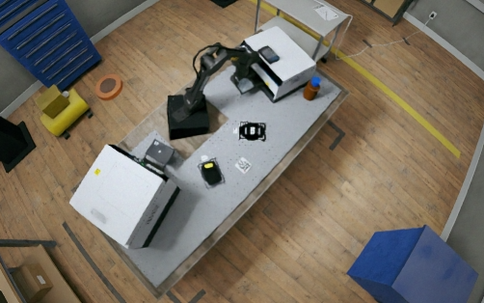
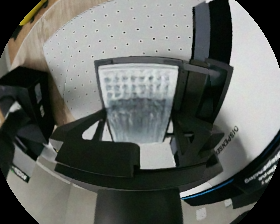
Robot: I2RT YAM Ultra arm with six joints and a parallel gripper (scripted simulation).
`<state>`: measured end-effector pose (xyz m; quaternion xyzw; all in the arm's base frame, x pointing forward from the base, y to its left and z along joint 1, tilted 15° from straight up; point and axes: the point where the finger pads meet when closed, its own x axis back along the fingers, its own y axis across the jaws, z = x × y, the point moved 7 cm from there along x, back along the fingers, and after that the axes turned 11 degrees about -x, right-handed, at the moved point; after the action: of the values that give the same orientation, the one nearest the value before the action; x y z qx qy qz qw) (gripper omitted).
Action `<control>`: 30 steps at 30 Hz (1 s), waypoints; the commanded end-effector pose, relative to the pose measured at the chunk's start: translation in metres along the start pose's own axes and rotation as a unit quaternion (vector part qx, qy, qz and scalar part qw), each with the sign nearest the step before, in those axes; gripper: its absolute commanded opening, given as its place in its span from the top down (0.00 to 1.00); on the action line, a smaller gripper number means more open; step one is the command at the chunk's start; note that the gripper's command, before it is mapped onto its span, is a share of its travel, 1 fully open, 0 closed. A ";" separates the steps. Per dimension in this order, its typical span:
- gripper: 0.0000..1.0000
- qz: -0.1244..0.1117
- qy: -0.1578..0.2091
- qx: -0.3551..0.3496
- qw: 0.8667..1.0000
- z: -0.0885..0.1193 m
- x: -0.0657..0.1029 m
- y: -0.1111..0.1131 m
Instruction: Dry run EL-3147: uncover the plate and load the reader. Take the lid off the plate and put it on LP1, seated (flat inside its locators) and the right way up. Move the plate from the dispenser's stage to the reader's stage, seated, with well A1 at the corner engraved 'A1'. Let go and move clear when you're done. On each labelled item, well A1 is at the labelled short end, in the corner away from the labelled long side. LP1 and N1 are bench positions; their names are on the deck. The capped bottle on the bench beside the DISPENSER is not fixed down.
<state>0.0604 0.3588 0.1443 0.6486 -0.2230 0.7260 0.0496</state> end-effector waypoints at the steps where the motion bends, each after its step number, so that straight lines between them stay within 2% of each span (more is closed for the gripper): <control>1: 0.01 0.004 -0.004 0.000 1.000 -0.001 0.003 -0.001; 22: 0.14 0.004 -0.004 0.000 1.000 -0.001 0.003 -0.001; 30: 0.14 0.004 -0.004 0.000 1.000 -0.001 0.003 -0.001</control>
<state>0.0604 0.3587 0.1441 0.6486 -0.2225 0.7261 0.0499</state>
